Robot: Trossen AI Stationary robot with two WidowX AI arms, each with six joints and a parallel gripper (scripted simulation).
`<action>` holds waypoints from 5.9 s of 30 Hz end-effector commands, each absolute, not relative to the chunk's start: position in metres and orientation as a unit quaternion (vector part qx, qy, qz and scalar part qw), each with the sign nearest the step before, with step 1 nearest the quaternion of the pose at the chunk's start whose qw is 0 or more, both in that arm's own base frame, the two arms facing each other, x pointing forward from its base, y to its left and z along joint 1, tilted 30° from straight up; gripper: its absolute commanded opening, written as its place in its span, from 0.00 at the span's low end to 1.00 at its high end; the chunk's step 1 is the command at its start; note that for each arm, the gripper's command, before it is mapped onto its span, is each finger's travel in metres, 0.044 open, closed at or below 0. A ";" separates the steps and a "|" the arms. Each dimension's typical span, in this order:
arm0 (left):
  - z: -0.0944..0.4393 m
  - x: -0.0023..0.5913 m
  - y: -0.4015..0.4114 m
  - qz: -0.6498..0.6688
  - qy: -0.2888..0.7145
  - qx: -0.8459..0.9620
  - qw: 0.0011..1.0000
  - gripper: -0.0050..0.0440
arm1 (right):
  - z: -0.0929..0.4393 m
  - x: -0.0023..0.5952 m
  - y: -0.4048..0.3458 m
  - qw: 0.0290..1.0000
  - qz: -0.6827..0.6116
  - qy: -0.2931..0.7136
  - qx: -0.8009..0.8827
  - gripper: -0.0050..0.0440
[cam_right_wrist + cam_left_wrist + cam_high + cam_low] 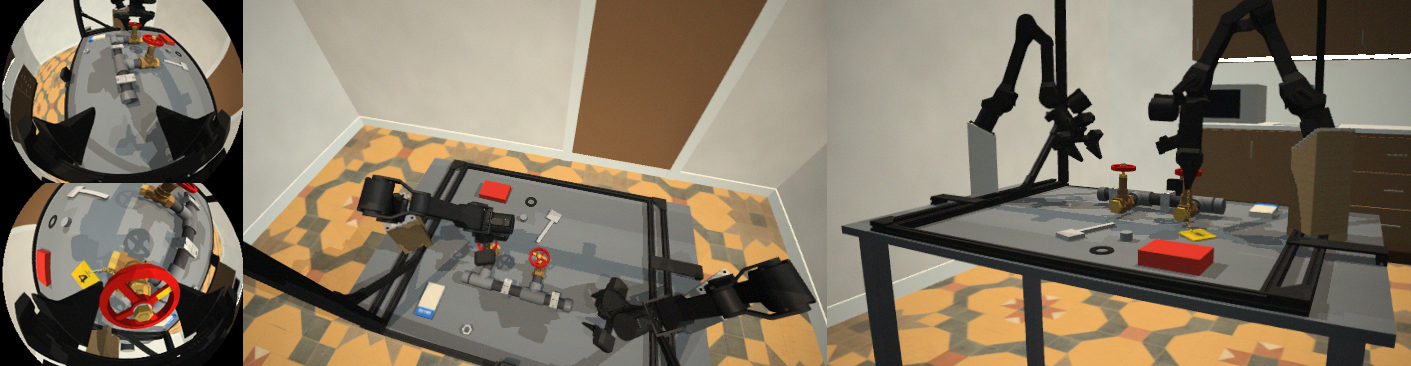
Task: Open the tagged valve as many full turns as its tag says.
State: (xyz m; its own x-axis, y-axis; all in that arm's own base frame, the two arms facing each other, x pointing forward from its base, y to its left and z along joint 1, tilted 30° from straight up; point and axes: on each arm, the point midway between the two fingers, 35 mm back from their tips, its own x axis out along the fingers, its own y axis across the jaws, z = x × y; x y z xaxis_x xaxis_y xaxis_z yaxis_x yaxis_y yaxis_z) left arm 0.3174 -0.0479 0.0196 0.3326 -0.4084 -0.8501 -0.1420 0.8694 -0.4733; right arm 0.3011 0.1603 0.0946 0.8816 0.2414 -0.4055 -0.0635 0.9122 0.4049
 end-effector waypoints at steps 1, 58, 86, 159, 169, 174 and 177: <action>0.020 0.317 -0.048 -0.149 0.558 -0.151 0.802 0.92 | 0.095 0.301 0.160 0.950 0.080 0.230 0.194 0.92; 0.020 0.317 -0.048 -0.407 0.411 0.266 0.771 0.10 | 0.095 0.301 0.160 0.950 0.080 0.230 0.194 0.92; 0.020 0.317 -0.048 0.023 0.577 -0.383 0.721 0.10 | 0.095 0.301 0.160 0.950 0.080 0.230 0.194 0.92; 0.020 0.317 -0.048 -0.416 0.401 0.283 0.765 0.58 | 0.095 0.301 0.160 0.950 0.080 0.230 0.194 0.92; 0.020 0.317 -0.048 -0.416 0.401 0.283 0.765 0.13 | 0.095 0.301 0.160 0.950 0.080 0.230 0.194 0.92; 0.020 0.317 -0.048 -0.416 0.401 0.283 0.765 0.10 | 0.095 0.301 0.160 0.950 0.080 0.230 0.194 0.92; 0.020 0.317 -0.048 -0.404 0.413 0.260 0.773 0.10 | 0.095 0.301 0.160 0.950 0.080 0.230 0.194 0.92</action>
State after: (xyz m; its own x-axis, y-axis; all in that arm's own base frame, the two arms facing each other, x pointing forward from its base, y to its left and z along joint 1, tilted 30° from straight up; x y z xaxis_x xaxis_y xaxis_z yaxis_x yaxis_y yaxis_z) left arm 0.3173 -0.0480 0.0196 0.3309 -0.4104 -0.8497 0.8606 0.5006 0.0934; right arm 0.3011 0.1603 0.0946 0.8816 0.2414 -0.4056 -0.0635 0.9122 0.4048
